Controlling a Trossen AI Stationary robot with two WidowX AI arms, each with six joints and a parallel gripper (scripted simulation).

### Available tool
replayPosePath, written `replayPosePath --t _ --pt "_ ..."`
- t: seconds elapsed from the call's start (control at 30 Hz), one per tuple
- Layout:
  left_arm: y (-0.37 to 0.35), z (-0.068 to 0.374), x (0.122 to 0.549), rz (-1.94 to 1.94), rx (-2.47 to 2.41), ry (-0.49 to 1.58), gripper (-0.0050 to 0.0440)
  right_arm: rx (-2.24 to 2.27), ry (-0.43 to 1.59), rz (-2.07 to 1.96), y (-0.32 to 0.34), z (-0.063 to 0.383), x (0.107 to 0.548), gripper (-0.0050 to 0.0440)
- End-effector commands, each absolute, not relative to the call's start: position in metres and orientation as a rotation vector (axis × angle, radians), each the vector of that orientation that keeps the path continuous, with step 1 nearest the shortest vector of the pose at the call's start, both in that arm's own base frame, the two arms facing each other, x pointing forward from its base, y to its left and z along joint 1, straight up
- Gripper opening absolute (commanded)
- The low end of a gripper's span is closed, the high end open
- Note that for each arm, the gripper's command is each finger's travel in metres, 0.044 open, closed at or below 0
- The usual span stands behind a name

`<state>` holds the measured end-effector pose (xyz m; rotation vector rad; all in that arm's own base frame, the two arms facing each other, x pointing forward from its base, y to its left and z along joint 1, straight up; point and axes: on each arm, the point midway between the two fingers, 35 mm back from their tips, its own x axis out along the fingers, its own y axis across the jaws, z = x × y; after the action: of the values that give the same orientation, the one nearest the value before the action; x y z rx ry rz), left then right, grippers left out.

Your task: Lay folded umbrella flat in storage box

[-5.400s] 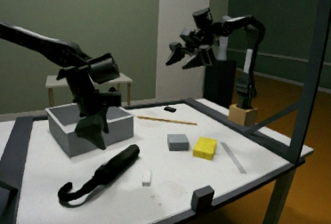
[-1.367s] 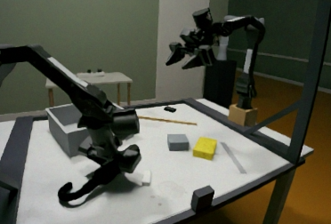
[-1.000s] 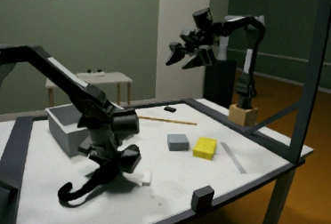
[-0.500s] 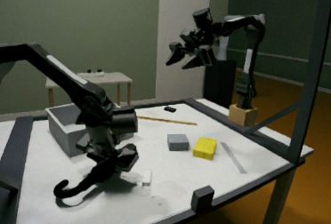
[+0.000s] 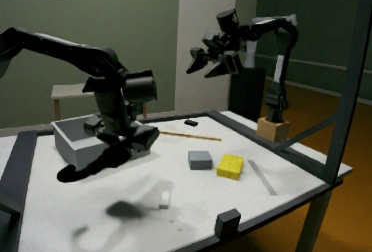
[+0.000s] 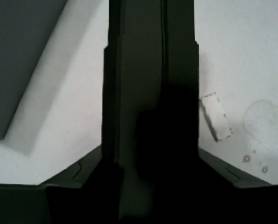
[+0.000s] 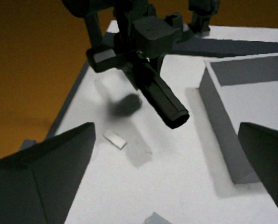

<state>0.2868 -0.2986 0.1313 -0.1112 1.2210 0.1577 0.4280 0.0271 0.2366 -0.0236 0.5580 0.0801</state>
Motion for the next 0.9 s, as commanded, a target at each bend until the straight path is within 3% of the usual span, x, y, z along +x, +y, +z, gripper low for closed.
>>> replayPosePath --t 0.0,0.2,0.5,0.87 --pt "-0.303 0.181 0.290 0.142 -0.136 1.204 -0.0020 -0.024 0.531 0.084 0.028 0.248 0.428 0.0400" --pt "-0.300 0.201 0.289 0.148 -0.128 1.210 -0.0050 -0.024 0.531 0.084 0.028 0.248 0.428 0.0400" --pt "-0.283 0.207 0.293 0.141 -0.134 1.207 -0.0050 -0.001 0.546 0.033 0.027 0.247 0.432 0.0400" --pt "-0.191 0.200 0.343 0.144 -0.129 1.201 -0.0050 0.137 0.565 -0.418 0.010 0.237 0.434 0.0400"
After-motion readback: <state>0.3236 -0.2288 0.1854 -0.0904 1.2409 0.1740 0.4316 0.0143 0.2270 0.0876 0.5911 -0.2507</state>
